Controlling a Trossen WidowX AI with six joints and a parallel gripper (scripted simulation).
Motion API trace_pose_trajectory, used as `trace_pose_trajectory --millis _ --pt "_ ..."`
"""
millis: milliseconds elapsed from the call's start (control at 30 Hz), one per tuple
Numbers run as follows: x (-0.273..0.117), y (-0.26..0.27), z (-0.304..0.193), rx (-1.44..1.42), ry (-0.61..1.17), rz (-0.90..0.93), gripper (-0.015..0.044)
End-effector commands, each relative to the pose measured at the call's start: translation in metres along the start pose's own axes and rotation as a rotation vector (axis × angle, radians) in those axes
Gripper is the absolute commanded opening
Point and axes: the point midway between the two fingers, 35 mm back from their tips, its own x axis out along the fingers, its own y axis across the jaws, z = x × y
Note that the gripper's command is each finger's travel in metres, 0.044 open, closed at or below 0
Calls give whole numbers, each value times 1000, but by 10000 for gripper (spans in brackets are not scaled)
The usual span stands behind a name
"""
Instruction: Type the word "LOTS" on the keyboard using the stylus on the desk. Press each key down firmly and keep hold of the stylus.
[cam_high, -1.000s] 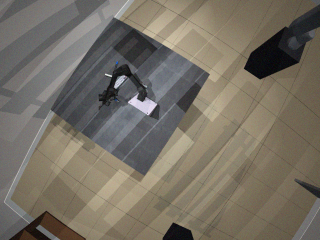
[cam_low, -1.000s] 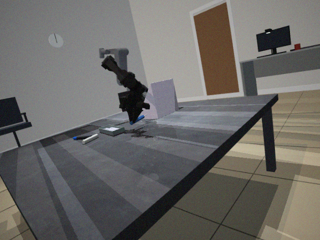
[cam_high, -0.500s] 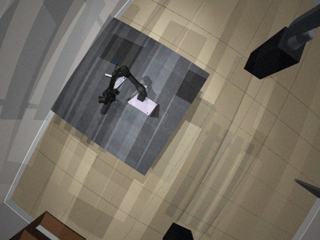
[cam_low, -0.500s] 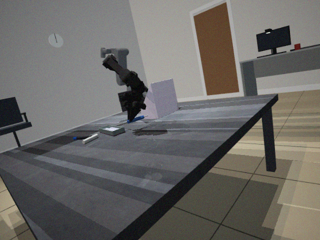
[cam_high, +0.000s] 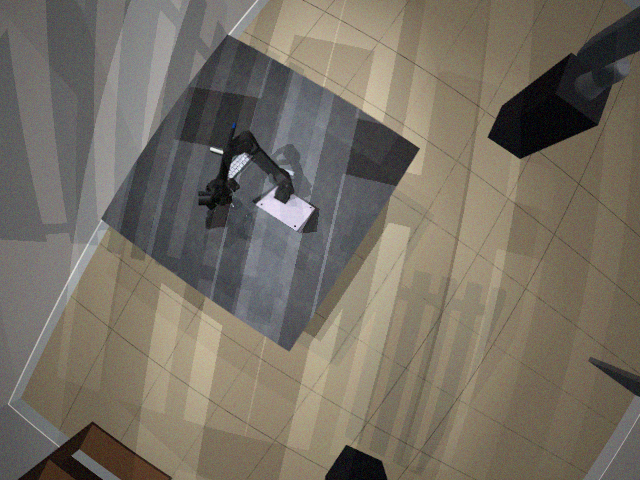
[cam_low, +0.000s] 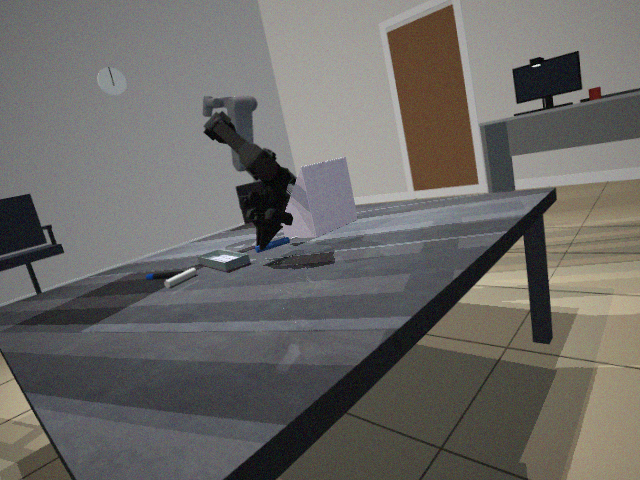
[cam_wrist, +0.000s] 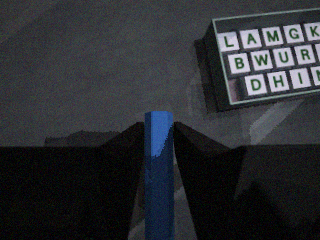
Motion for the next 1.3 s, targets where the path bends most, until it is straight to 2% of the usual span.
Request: trace_pose_trajectory --millis 0,767,967,1267 --pt "8 -1 -6 -11 1 -6 0" --pt "28 -4 -18 -11 -1 -10 0" --pt "27 -3 -17 -5 0 -6 150" --pt "19 -1 -12 -6 1 -4 150"
